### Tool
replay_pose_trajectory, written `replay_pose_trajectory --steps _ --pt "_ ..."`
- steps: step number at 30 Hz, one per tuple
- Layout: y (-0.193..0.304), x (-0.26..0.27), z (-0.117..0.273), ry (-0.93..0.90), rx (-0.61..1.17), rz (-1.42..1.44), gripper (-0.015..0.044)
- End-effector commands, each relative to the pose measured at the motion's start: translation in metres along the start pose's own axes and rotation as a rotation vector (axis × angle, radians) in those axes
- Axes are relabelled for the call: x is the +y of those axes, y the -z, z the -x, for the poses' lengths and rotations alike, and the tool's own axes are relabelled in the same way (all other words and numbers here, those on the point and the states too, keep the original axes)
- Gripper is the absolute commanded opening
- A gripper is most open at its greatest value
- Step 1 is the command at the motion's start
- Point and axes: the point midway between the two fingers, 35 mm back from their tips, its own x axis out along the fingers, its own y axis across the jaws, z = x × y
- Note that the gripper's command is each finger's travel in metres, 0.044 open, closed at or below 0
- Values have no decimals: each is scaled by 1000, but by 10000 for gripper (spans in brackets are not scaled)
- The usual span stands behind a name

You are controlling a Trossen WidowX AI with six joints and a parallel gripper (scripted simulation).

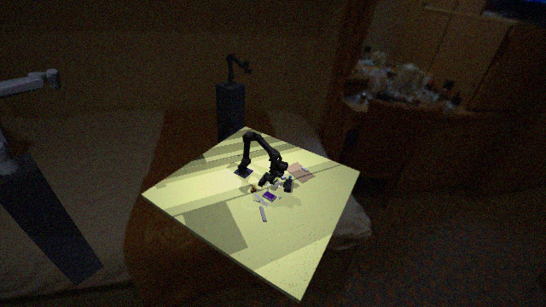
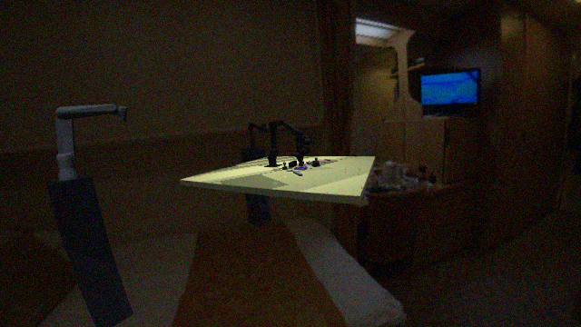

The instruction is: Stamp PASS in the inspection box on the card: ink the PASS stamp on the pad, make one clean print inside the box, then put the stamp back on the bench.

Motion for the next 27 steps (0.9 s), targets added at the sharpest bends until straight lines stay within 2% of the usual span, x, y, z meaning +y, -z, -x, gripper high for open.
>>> replay_pose_trajectory --steps 1,27 --pt "-1 0 -2 3 -1 -4 0" --pt "-1 0 8 3 -1 -4 0"
